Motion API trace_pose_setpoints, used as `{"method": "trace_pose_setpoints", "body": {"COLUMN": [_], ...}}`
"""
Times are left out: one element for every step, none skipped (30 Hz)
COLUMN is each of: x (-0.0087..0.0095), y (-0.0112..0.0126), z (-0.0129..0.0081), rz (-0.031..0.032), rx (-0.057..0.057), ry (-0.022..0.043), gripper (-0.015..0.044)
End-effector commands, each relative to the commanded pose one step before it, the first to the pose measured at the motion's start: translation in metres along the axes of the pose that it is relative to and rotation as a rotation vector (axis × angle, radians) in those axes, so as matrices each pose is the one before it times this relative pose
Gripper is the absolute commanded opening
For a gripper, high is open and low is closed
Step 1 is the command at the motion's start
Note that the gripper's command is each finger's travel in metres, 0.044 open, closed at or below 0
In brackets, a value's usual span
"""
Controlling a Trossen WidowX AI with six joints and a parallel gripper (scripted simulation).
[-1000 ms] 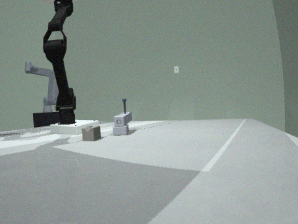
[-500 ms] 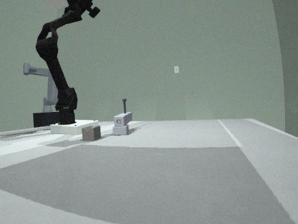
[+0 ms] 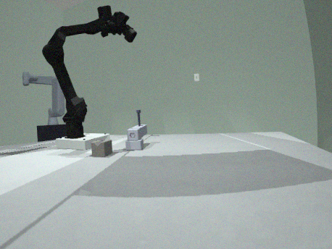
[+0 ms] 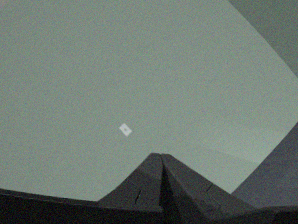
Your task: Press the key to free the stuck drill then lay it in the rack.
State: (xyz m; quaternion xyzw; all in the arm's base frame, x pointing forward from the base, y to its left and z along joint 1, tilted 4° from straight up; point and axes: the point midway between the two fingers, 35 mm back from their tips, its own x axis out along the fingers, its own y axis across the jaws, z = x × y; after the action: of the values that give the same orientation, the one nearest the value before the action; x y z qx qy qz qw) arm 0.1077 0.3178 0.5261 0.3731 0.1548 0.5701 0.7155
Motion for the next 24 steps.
{"method": "trace_pose_setpoints", "body": {"x": [0.00815, 0.00323, 0.00337, 0.00347, 0.00358, 0.00368, 0.00359, 0.0031, 0.00253, 0.00218, 0.00301, 0.00461, 0.00515, 0.00521, 0.00526, 0.00531, 0.00535, 0.00538, 0.0054, 0.00542, 0.00573, 0.00581, 0.0058, 0.00578], "y": [-0.04678, -0.01586, -0.01598, -0.01594, -0.0159, -0.01584, -0.01491, -0.01232, -0.00968, -0.00729, -0.00936, -0.01454, -0.01601, -0.01579, -0.01555, -0.01529, -0.01501, -0.01472, -0.01442, -0.0141, -0.0146, -0.01443, -0.01401, -0.01357], "z": [-0.00586, -0.00116, -0.0013, -0.00145, -0.00159, -0.00175, -0.00181, -0.00163, -0.00137, -0.00162, -0.00266, -0.00427, -0.00495, -0.00516, -0.00537, -0.00558, -0.00578, -0.00599, -0.00619, -0.00639, -0.00699, -0.00731, -0.00752, -0.00772], "rz": [-0.14956, -0.05228, -0.05268, -0.05254, -0.05237, -0.05213, -0.04906, -0.04053, -0.03185, -0.02425, -0.03128, -0.04826, -0.05285, -0.05177, -0.05058, -0.0493, -0.04791, -0.04641, -0.04482, -0.04313, -0.04381, -0.04231, -0.04, -0.03757], "rx": [-0.0583, -0.0174, -0.0167, -0.0158, -0.015, -0.0141, -0.0126, -0.0099, -0.0074, -0.0068, -0.0097, -0.0143, -0.0147, -0.0135, -0.0122, -0.011, -0.0099, -0.0088, -0.0077, -0.0067, -0.0061, -0.0052, -0.0042, -0.0033], "ry": [0.034, 0.00689, 0.00781, 0.0087, 0.00963, 0.0106, 0.01094, 0.00979, 0.00819, 0.00946, 0.01557, 0.02531, 0.02966, 0.03121, 0.03276, 0.03431, 0.03586, 0.0374, 0.03891, 0.0404, 0.04447, 0.0468, 0.04839, 0.04992], "gripper": [0.0, 0.0, 0.0, 0.0, 0.0, 0.0, 0.0, 0.0, 0.0, 0.0, 0.0, 0.0, 0.0, 0.0, 0.0, 0.0, 0.0, 0.0, 0.0, 0.0, 0.0, 0.0, 0.0, 0.0]}}
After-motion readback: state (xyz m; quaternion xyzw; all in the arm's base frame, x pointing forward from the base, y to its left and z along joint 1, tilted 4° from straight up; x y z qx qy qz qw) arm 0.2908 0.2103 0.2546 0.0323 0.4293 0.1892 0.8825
